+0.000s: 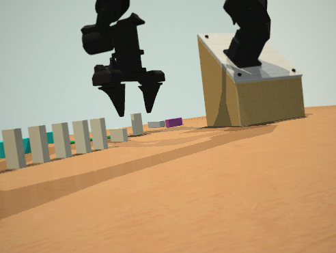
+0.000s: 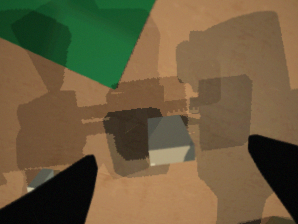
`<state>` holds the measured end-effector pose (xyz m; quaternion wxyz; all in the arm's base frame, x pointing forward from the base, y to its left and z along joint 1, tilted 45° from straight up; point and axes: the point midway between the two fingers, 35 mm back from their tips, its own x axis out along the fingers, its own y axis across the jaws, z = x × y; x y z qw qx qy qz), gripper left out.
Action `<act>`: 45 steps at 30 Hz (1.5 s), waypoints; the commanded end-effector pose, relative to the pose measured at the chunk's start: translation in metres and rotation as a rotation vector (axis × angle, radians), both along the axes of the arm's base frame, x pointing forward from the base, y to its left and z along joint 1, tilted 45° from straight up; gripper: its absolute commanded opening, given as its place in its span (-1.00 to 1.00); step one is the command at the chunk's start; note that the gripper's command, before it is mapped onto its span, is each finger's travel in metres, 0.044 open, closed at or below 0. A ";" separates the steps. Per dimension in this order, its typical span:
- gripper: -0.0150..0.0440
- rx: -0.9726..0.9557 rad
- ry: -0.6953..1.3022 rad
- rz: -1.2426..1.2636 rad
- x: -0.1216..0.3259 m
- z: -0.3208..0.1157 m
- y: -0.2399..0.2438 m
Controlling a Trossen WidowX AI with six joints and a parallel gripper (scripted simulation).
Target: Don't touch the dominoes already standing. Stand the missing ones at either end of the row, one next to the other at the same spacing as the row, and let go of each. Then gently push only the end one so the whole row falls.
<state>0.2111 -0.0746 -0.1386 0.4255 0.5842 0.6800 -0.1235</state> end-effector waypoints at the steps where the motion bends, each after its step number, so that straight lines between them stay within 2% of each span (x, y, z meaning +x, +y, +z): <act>1: 1.00 0.003 0.000 -0.011 -0.001 -0.006 0.006; 13: 1.00 0.004 0.000 -0.011 0.000 -0.016 0.017; 26: -0.13 0.004 0.000 -0.011 0.000 -0.016 0.017; 37: -0.13 0.002 0.000 -0.011 0.002 -0.010 0.009; 45: -0.13 -0.004 0.002 -0.005 -0.007 0.079 -0.077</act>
